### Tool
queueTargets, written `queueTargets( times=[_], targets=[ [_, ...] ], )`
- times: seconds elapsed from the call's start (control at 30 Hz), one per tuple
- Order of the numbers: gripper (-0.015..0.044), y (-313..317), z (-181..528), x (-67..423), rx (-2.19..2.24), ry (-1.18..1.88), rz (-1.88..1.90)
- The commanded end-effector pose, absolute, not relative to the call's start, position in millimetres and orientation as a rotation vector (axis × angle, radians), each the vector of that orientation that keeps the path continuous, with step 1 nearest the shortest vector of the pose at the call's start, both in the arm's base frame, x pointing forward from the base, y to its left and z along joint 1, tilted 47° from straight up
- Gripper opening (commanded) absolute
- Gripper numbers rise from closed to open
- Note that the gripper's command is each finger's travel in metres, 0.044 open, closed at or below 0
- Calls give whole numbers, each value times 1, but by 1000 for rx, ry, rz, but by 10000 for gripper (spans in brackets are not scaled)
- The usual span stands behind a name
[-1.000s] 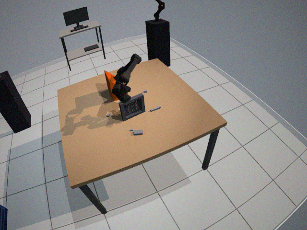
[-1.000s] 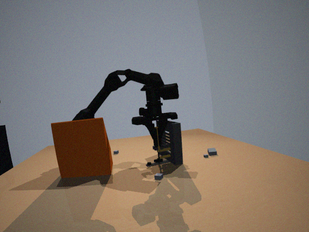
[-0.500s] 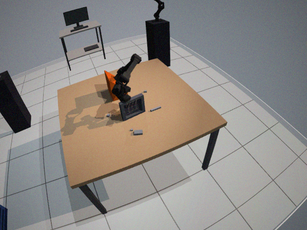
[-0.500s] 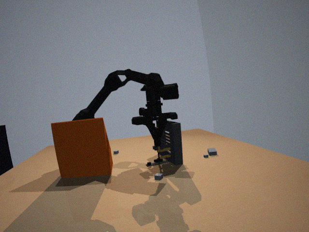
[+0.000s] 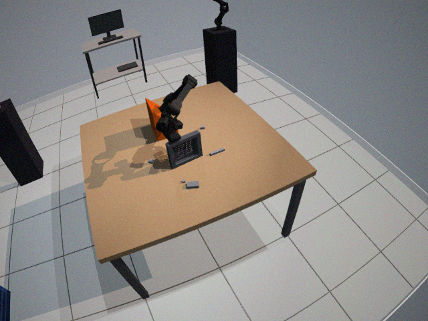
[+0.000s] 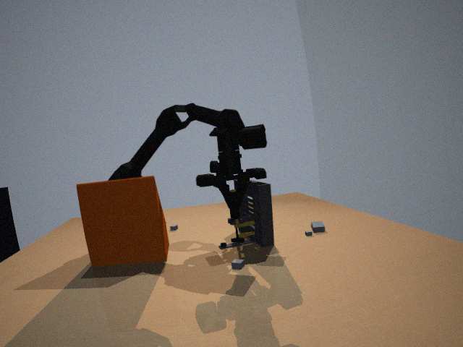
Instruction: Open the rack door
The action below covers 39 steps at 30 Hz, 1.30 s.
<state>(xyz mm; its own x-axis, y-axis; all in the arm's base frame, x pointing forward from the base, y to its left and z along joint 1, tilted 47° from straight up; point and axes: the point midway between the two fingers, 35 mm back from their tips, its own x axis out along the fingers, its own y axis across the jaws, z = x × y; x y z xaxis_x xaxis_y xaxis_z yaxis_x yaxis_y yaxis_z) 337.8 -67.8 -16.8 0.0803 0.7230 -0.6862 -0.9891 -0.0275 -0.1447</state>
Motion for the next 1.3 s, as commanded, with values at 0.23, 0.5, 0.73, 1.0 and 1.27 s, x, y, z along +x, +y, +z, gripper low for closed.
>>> queueTargets(
  times=[0.23, 0.5, 0.73, 1.0, 1.27],
  targets=[
    [16, -64, -13, 323, -502, 653, 1366],
    [16, -58, -9, 309, -359, 767, 1295],
    [16, -52, -4, 295, -249, 851, 1236],
    [16, -43, 4, 280, -128, 938, 1167],
    [16, -31, 14, 267, -8, 1021, 1094]
  ],
)
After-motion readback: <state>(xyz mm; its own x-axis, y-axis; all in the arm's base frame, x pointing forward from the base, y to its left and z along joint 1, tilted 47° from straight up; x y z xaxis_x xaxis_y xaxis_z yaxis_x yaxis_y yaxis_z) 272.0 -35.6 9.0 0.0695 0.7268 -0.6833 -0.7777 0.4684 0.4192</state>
